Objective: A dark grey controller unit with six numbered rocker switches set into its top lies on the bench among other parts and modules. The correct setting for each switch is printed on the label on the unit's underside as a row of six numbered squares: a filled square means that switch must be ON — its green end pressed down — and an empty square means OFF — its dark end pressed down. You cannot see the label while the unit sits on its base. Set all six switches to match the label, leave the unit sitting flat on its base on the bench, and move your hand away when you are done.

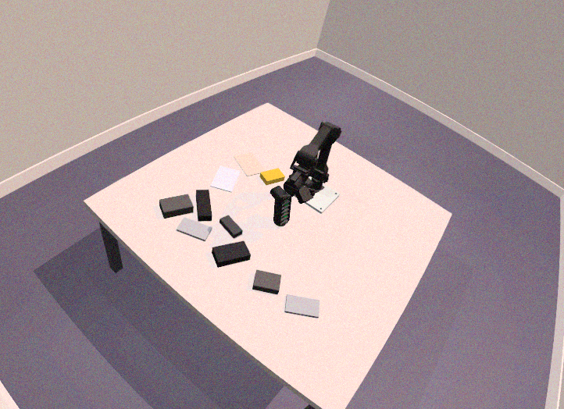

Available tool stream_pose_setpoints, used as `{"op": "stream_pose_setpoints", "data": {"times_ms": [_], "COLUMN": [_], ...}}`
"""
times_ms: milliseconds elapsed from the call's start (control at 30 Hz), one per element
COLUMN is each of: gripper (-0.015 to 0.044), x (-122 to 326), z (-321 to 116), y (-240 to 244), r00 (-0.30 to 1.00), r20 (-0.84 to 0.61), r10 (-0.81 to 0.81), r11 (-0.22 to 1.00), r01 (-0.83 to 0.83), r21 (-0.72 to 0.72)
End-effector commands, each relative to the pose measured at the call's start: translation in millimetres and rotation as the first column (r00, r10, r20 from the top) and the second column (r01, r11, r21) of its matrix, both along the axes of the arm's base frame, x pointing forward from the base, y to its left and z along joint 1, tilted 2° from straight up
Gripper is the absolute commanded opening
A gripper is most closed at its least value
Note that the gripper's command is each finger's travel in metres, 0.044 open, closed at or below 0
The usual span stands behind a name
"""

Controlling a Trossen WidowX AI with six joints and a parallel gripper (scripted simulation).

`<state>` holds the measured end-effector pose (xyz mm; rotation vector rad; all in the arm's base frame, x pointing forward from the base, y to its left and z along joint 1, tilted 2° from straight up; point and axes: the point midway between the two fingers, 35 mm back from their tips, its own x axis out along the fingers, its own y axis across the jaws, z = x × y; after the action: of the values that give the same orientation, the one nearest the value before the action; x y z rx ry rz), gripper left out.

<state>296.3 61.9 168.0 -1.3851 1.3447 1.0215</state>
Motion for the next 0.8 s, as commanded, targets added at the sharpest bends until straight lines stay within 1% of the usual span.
{"op": "stream_pose_setpoints", "data": {"times_ms": [0,767], "gripper": [0.0338,0.0338], "x": [1,1], "z": [-3,-4], "y": [8,24], "r00": [1.000,1.000], "r20": [-0.008,-0.006], "r10": [-0.002,0.002], "r11": [1.000,0.997], "r01": [0.002,-0.001], "r21": [0.025,0.077]}}
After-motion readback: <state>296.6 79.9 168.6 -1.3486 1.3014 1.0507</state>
